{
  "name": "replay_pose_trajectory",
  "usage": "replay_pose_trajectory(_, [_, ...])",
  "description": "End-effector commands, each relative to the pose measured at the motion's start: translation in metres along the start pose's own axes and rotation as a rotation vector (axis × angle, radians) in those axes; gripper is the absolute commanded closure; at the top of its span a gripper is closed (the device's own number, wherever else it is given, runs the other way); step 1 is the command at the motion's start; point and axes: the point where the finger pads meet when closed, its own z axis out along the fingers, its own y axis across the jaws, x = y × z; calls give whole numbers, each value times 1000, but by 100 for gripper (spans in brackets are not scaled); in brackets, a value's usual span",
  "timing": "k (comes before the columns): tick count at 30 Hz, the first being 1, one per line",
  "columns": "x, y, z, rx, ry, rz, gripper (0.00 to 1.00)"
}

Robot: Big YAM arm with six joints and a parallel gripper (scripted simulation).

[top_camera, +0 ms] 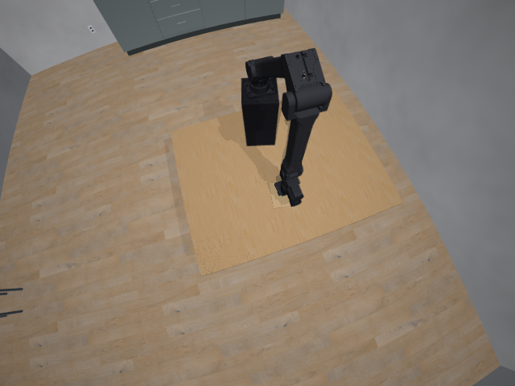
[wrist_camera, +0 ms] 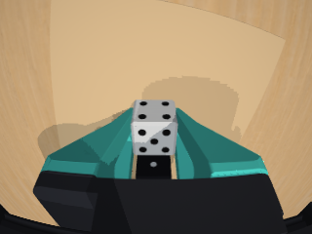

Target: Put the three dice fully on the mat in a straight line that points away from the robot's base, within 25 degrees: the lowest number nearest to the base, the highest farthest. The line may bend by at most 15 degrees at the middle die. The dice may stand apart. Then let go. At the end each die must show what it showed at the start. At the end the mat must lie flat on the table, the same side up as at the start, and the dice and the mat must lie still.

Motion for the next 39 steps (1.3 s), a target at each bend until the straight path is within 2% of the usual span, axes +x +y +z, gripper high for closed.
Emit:
replay_pose_trajectory(1, [-11, -6, -2, 1, -29, 8, 80])
replay_pose_trajectory(11, [-11, -6, -2, 1, -29, 8, 76])
replay_pose_trajectory(15, [-11, -6, -2, 1, -29, 8, 68])
replay_pose_trajectory(17, [-11, -6, -2, 1, -29, 8, 68])
replay_pose_trajectory(18, [-11, -6, -2, 1, -29, 8, 64])
replay_pose_trajectory(20, [-11, -6, -2, 1, -29, 8, 64])
replay_pose_trajectory(21, [-11, -6, -2, 1, -29, 8, 61])
replay_pose_trajectory(32, [-12, -6, -2, 1, -29, 8, 61])
replay_pose_trajectory(35, [-16, -7, -13, 2, -39, 8, 61])
replay_pose_trajectory(39, [-10, -6, -22, 1, -22, 9, 61])
